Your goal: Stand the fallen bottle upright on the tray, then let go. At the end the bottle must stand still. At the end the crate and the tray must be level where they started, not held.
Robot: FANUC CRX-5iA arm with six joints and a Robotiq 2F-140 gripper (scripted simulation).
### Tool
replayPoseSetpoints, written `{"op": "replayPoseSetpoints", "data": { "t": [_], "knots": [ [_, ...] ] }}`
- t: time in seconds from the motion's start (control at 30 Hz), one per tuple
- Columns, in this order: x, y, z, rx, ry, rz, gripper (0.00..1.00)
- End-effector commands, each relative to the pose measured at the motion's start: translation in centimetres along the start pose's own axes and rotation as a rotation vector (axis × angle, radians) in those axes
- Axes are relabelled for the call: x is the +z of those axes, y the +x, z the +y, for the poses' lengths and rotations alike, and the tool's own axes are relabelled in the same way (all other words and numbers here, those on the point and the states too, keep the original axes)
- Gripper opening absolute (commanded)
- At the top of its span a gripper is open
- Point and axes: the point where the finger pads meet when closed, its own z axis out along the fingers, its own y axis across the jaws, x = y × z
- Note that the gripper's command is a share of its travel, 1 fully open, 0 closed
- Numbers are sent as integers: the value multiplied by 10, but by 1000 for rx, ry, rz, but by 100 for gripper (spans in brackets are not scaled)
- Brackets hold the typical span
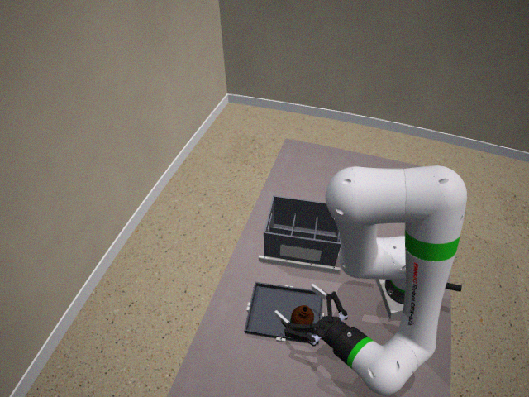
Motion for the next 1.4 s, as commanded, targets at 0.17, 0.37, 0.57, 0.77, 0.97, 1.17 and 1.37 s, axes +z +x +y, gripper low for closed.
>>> {"op": "replayPoseSetpoints", "data": {
  "t": [0.17,0.37,0.57,0.77,0.97,1.17,1.37],
  "knots": [
    [0,0,0,0,0,0,100],
    [0,0,0,0,0,0,100],
    [0,0,0,0,0,0,100],
    [0,0,0,0,0,0,100],
    [-1,2,0,0,0,0,100],
    [-2,5,0,0,0,0,100],
    [-4,12,0,0,0,0,100]
  ]
}}
